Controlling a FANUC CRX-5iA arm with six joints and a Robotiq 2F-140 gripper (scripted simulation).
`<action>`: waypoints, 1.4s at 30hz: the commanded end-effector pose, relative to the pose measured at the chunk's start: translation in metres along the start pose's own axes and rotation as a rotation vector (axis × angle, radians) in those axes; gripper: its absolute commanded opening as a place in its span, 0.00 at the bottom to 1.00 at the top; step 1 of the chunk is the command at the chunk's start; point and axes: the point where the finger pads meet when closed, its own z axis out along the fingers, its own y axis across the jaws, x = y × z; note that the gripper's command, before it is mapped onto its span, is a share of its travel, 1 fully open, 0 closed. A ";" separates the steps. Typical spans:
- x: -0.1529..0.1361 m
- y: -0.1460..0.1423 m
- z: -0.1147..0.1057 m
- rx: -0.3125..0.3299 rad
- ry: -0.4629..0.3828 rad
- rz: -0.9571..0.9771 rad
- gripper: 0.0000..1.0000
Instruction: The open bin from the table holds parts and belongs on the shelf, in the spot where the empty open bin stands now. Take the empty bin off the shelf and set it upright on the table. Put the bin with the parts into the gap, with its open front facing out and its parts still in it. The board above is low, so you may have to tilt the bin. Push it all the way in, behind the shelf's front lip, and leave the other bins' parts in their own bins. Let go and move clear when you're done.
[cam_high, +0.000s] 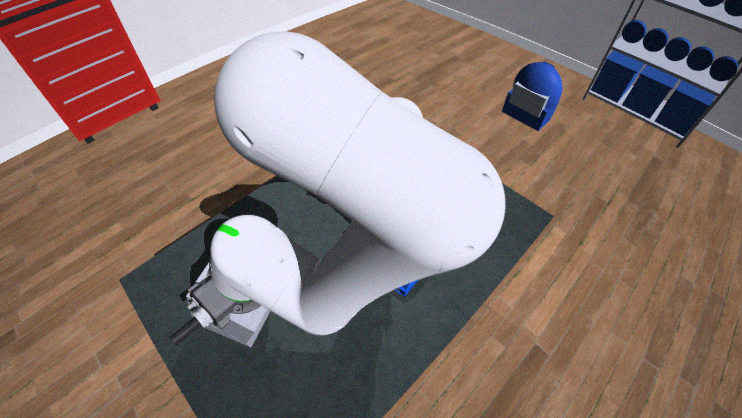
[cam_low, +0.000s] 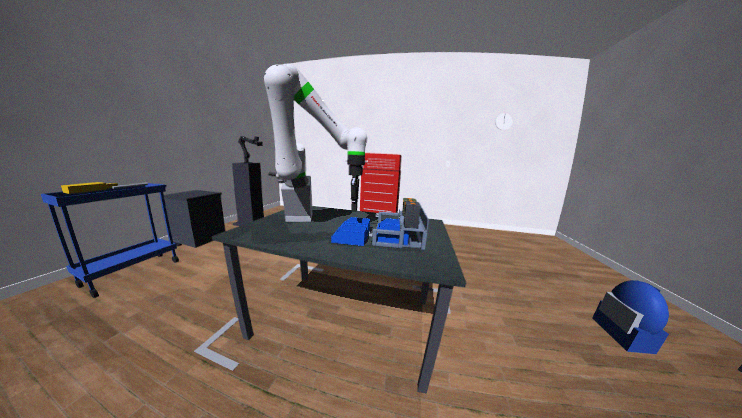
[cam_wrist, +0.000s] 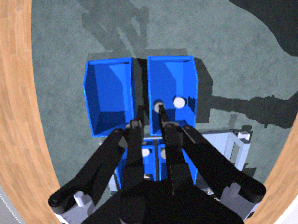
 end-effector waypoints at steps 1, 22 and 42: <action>-0.001 0.000 0.001 0.000 -0.001 0.000 0.24; -0.001 0.000 0.038 0.000 -0.001 0.000 0.24; -0.001 0.000 0.057 0.000 -0.001 0.000 0.24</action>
